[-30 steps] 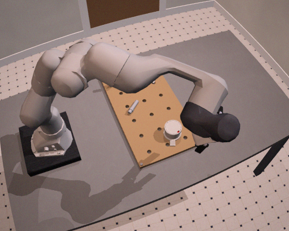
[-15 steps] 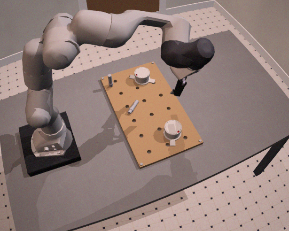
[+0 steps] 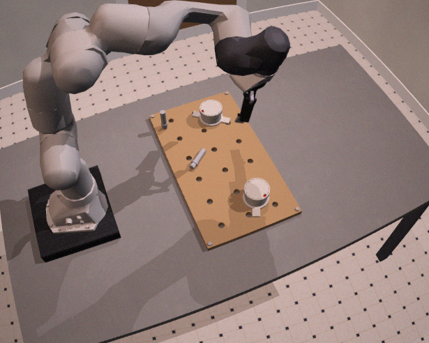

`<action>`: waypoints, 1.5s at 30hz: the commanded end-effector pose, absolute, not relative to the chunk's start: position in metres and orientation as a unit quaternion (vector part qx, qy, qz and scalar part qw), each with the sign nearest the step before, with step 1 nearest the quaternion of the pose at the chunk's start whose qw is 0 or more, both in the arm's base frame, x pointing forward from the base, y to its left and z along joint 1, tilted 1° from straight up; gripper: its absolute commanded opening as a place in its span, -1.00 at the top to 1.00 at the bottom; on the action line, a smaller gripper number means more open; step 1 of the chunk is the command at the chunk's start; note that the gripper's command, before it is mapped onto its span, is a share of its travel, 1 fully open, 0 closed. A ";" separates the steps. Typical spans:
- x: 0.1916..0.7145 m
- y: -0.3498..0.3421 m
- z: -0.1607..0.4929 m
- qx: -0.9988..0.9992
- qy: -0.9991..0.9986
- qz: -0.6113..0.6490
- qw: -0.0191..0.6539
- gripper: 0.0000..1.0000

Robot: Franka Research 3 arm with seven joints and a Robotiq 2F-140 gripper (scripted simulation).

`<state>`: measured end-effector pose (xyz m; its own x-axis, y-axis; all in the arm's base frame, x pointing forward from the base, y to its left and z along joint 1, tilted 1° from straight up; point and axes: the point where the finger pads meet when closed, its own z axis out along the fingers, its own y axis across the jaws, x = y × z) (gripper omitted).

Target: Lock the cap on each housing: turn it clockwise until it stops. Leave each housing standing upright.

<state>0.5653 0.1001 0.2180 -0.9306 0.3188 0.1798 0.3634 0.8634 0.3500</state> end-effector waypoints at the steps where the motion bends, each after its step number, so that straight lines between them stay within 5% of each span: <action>1: 0.569 0.095 0.217 -0.201 -0.960 -0.187 0.055 -1.00; 45: 0.517 0.167 0.208 -0.144 -0.977 -0.145 0.056 -1.00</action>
